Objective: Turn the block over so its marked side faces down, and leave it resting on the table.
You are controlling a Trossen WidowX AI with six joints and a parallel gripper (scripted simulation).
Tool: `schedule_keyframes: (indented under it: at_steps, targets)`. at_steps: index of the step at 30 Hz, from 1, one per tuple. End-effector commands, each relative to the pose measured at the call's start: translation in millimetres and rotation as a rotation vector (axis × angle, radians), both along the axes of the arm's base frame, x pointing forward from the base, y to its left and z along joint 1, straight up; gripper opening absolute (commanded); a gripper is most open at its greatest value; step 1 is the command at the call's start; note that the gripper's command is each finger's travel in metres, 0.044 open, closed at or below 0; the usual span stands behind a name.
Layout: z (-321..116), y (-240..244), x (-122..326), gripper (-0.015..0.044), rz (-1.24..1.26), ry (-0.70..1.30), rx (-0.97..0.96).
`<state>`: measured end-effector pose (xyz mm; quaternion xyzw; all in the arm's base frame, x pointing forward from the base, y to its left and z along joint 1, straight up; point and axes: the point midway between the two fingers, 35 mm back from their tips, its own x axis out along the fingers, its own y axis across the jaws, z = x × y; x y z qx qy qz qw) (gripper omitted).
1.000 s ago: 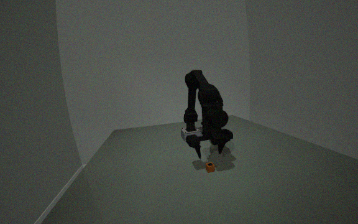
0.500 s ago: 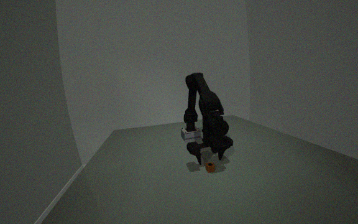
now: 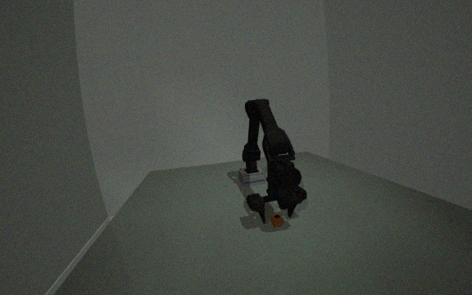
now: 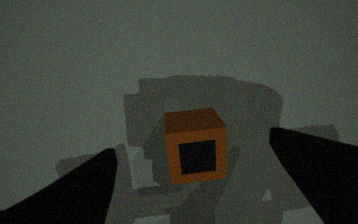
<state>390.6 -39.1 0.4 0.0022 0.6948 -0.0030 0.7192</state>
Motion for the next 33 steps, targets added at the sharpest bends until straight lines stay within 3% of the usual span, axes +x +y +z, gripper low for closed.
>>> schedule_keyframes:
  at_steps: [1, 12, 28, 33]
  targets:
    - [-4.6, -0.5, -0.9, 0.0414, -0.006, 0.003, -0.004]
    - [-4.6, -0.5, -0.9, 0.0125, -0.006, 0.003, -0.004]
    - [-2.9, -0.5, -0.8, 0.0000, -0.006, 0.003, -0.004]
    - [25.5, -0.4, -1.7, 0.0000, -0.006, 0.003, -0.004]
